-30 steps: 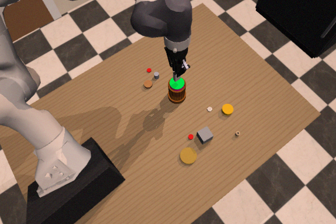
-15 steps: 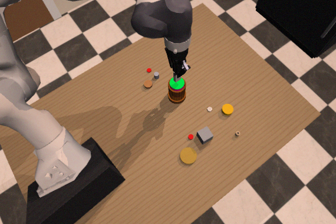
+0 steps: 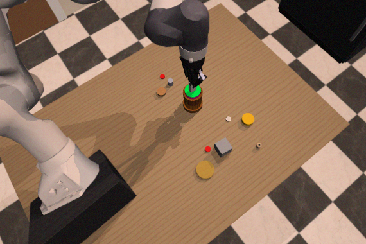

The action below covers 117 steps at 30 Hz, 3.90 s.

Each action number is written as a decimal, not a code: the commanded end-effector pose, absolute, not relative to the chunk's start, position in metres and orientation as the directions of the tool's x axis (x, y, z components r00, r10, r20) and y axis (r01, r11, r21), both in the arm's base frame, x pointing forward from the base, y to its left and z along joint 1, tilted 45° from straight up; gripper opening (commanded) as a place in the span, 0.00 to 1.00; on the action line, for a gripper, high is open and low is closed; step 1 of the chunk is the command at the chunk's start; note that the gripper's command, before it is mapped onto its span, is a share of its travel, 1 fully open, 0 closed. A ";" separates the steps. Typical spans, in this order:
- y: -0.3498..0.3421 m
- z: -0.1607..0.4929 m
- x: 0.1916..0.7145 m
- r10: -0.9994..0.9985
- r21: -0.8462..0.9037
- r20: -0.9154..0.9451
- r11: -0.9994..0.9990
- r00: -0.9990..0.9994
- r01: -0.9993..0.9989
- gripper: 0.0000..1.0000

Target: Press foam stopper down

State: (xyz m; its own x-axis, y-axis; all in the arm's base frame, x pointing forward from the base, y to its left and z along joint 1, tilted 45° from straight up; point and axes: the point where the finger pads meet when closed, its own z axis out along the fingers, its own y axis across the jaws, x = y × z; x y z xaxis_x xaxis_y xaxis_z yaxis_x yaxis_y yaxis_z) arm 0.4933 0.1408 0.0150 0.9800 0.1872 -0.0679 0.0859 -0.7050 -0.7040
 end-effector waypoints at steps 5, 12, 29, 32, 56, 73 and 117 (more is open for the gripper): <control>0.142 0.014 0.494 0.187 -0.703 -0.062 -0.705 0.980 0.090 0.00; 0.143 0.013 0.494 0.187 -0.703 -0.062 -0.705 0.980 0.090 0.00; 0.147 0.010 0.492 0.187 -0.703 -0.062 -0.705 0.980 0.090 0.00; 0.148 0.010 0.491 0.187 -0.703 -0.062 -0.705 0.980 0.090 0.00; 0.157 0.002 0.486 0.187 -0.703 -0.062 -0.705 0.980 0.090 0.00; 0.161 -0.001 0.484 0.187 -0.703 -0.062 -0.705 0.980 0.090 0.00; 0.162 -0.001 0.483 0.187 -0.703 -0.062 -0.705 0.980 0.090 0.00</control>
State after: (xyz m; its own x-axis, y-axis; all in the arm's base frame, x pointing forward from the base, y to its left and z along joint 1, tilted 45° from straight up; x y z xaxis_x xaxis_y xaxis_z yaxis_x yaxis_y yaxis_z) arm 0.4892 0.1540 0.0016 0.9826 0.1775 -0.0551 0.0895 -0.7120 -0.6964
